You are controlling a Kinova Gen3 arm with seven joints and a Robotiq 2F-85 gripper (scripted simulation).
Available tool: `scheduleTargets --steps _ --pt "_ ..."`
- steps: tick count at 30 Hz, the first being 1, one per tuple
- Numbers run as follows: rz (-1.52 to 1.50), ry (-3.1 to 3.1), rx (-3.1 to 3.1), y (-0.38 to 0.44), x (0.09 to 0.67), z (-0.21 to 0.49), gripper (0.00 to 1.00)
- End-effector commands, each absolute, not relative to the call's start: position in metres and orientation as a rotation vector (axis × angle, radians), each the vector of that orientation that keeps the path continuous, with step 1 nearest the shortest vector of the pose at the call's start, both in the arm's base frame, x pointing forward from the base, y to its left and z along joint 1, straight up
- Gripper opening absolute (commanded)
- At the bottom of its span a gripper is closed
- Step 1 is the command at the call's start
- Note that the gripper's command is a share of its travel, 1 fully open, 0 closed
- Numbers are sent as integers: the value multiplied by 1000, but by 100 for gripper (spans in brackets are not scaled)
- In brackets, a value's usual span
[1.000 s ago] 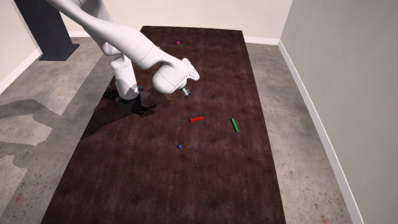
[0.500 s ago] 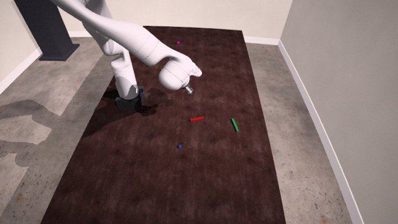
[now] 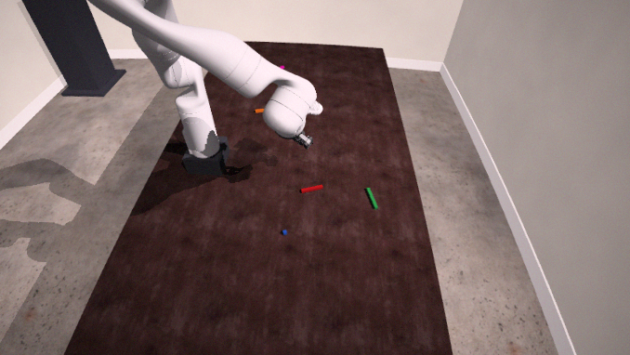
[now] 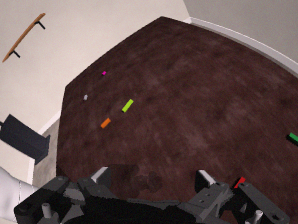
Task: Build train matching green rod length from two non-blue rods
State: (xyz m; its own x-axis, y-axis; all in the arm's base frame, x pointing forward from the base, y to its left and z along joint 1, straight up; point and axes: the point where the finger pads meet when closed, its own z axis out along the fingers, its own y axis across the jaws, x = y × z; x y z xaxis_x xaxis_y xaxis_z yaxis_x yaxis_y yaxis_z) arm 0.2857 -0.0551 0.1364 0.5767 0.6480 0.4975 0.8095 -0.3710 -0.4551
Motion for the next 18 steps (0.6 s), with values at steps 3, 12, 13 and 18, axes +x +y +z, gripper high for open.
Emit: scheduleTargets --steps 3,12,13,18 --pt "-307 -1173 -2127 -53 288 137 100" --pt "-306 -1337 -2079 -54 292 136 100" --pt "-306 -1337 -2079 -54 292 136 100" --pt "-306 -1337 -2079 -54 292 136 100"
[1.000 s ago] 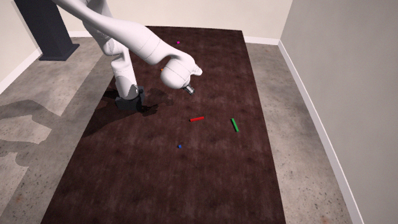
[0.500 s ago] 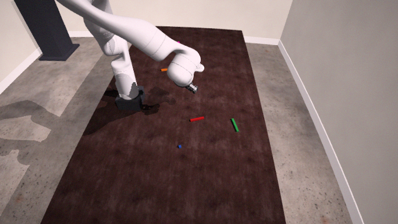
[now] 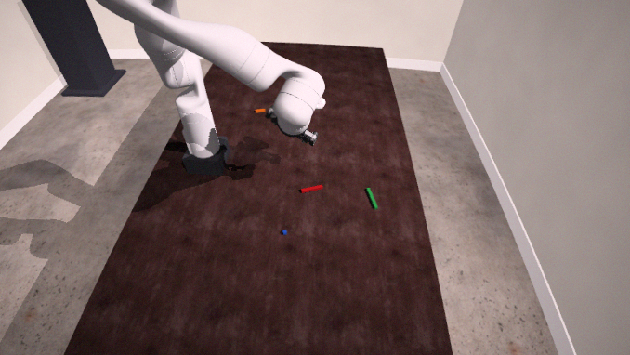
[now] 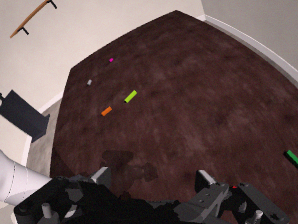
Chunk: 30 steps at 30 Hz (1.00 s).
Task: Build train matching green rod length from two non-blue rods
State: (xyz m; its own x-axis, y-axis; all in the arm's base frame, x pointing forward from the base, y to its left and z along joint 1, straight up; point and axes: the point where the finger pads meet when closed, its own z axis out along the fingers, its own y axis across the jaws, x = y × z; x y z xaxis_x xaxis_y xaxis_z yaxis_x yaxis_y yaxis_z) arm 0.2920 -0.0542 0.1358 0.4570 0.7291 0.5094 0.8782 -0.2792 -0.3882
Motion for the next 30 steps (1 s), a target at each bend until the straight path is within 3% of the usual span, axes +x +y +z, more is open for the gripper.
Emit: scheduleTargets --steps 1,30 --pt "-305 -1419 -2051 -54 295 136 100" --pt "-295 -1744 -1906 -55 308 136 100"
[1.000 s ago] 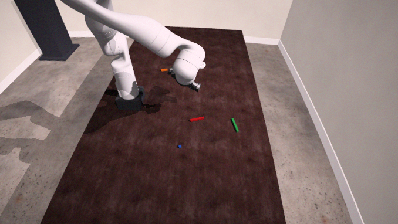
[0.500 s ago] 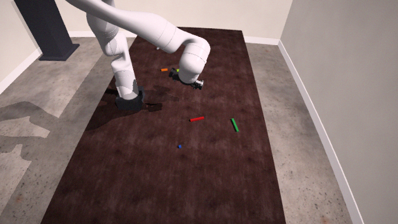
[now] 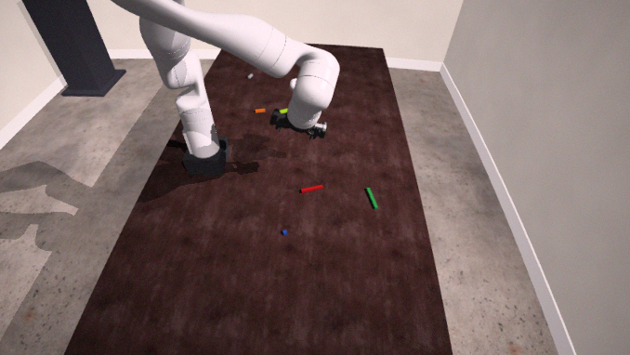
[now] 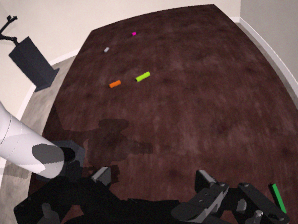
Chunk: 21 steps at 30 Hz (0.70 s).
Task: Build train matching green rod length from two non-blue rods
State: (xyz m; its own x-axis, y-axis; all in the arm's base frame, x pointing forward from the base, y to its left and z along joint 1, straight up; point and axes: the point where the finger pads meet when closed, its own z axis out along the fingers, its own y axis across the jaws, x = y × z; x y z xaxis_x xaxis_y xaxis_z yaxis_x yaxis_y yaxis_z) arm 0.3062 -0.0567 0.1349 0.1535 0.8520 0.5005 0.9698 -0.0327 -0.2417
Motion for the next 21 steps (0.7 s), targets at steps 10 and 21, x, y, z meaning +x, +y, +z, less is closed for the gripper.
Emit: scheduleTargets --steps 10,21 --pt "-291 -1824 -1862 -55 312 136 100" --pt "-287 -1903 -1815 -54 316 137 100"
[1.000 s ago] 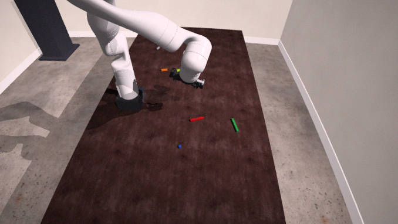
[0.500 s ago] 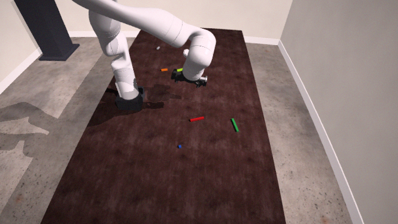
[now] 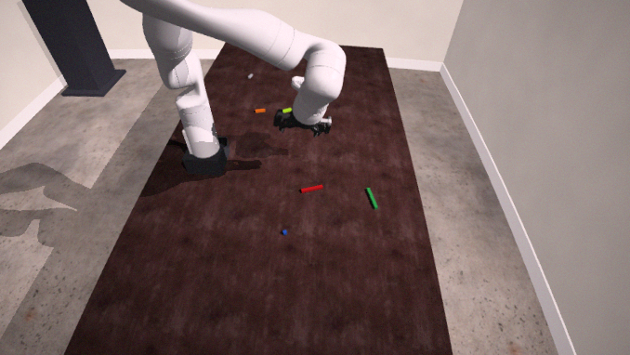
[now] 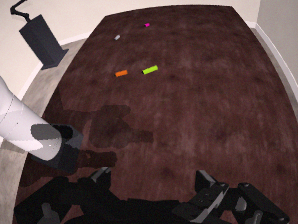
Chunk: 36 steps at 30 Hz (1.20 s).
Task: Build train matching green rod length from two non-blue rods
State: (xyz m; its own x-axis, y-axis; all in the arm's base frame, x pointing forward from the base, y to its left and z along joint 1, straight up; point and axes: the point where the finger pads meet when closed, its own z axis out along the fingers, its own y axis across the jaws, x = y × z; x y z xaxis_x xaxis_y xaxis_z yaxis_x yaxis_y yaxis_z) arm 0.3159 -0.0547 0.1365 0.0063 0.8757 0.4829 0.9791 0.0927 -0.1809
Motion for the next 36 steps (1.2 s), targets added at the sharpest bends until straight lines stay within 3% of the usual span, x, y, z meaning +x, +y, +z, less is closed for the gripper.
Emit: scheduleTargets --steps 1,36 --pt "-282 -1981 -1764 -54 321 138 100" --pt "-256 -2280 -1531 -52 340 142 100"
